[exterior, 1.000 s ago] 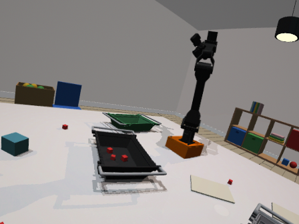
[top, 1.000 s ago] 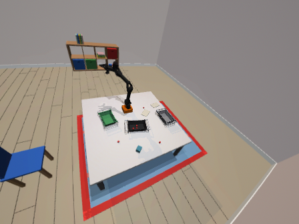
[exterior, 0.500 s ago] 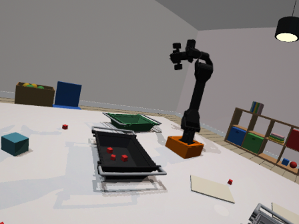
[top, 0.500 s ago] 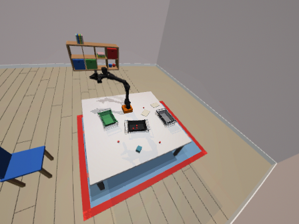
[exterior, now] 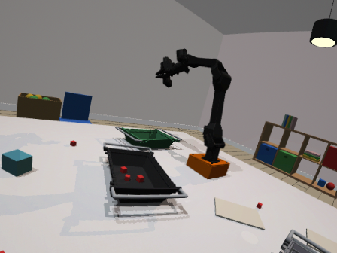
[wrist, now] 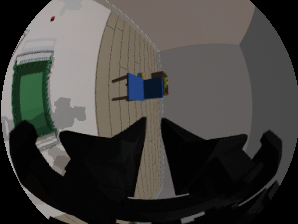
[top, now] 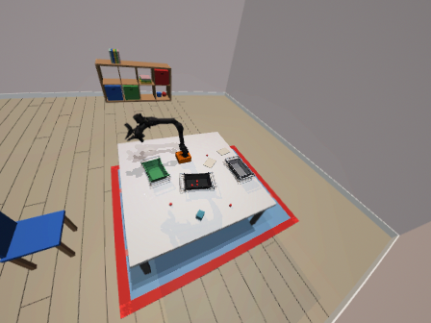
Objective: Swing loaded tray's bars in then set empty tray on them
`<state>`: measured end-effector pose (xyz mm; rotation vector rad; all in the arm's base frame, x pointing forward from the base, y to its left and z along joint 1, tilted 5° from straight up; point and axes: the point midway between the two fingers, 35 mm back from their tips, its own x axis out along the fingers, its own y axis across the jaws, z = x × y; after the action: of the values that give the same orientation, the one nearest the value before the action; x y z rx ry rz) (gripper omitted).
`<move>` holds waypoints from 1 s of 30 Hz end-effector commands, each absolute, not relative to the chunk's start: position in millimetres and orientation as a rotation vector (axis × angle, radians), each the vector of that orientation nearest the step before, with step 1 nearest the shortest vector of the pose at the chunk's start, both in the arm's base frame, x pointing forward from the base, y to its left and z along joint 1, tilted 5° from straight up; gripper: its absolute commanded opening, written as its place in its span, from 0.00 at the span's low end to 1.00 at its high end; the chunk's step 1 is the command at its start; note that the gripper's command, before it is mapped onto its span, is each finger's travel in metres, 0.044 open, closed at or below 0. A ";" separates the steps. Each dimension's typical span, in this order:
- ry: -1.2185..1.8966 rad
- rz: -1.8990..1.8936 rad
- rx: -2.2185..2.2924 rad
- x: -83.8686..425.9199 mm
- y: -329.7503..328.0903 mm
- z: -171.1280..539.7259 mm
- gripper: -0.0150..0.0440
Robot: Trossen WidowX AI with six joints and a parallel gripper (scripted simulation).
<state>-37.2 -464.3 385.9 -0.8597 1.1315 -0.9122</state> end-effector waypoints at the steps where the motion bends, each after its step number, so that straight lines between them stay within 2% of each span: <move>1: 1.053 -0.833 -0.683 20.0 -471.9 350.0 0.40; 8: 1.005 -0.674 -0.362 128.2 -461.1 282.9 0.40; 14: 1.055 -0.548 -0.126 213.0 -425.1 226.7 0.40; 22: 1.239 -0.423 0.129 304.9 -340.8 154.3 0.40; 30: 1.496 -0.394 0.247 357.0 -235.2 95.7 0.40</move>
<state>344.6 -269.4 112.3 0.2248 1.4084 -0.3827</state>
